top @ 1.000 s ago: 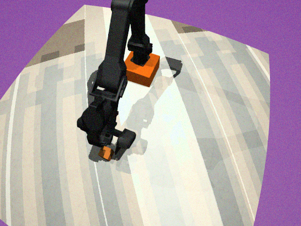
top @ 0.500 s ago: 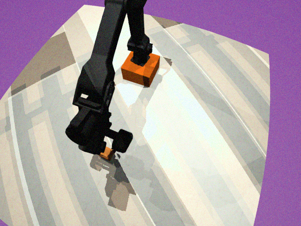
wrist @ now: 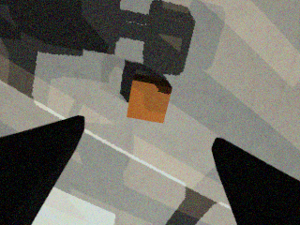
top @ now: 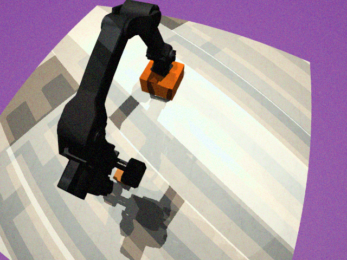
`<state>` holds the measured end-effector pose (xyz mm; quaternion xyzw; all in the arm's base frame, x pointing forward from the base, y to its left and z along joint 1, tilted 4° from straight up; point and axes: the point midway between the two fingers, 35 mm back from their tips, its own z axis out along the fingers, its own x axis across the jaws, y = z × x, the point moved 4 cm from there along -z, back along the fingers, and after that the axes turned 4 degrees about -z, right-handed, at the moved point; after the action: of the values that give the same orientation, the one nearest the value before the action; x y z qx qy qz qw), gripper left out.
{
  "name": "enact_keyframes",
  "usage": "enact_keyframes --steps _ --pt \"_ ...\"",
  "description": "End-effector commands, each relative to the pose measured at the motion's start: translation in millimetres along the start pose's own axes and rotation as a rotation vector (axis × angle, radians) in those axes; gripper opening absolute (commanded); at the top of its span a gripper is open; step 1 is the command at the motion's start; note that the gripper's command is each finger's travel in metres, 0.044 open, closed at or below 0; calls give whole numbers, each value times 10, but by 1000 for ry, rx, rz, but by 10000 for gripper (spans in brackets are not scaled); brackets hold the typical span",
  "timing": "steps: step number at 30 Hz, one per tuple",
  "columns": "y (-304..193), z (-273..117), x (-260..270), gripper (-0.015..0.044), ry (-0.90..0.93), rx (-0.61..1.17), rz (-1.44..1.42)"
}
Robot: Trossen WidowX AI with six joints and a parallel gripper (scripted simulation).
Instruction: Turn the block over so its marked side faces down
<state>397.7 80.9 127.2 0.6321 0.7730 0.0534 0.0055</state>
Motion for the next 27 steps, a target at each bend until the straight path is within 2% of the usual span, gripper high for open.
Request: enact_keyframes --steps 1,4,27 --pt "11 91 1 440 6 17 -5" --pt "3 329 0 440 6 17 -5" --pt "-2 701 2 440 6 17 -5"
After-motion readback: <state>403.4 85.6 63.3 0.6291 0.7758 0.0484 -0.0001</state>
